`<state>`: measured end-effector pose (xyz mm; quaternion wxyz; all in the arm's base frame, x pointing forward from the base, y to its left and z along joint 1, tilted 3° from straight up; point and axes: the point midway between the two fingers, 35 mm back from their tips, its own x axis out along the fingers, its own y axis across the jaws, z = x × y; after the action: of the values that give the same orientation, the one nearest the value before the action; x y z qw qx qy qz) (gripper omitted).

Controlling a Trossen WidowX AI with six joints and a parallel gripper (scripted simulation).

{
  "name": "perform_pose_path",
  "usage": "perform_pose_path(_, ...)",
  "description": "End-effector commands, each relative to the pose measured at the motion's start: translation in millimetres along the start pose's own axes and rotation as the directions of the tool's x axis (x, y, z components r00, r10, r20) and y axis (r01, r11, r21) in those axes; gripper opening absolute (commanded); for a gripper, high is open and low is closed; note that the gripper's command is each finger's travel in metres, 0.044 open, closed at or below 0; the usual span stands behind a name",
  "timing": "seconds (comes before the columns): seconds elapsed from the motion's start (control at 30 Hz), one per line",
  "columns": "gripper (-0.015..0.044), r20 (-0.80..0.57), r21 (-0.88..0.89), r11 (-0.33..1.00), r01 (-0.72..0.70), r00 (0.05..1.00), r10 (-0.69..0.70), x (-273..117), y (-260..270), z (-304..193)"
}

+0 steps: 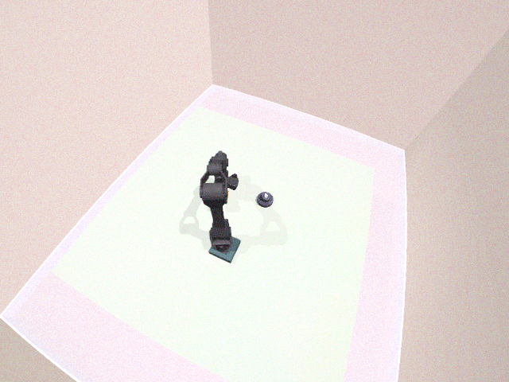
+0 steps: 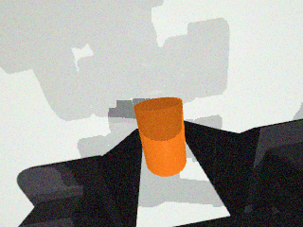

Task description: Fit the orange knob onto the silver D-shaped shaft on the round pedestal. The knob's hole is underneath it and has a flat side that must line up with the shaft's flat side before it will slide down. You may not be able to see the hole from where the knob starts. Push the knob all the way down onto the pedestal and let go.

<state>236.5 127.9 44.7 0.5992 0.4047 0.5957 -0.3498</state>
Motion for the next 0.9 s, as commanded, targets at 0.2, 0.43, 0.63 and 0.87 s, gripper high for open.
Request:
perform_pose_path(0.2, 0.0179, -0.001, -0.143, 0.99, -0.002, 1.0, 0.002, -0.9, 0.2, -0.1)
perform_pose_path(0.43, 0.0179, -0.001, -0.379, 0.926, -0.002, 1.0, 0.002, -0.9, 0.2, -0.1)
perform_pose_path(0.63, 0.0179, -0.001, -0.543, 0.839, -0.002, 1.0, 0.002, -0.9, 0.2, -0.1)
perform_pose_path(0.87, 0.0179, -0.001, -0.568, 0.823, -0.002, 1.0, 0.002, -0.9, 0.3, -0.1)
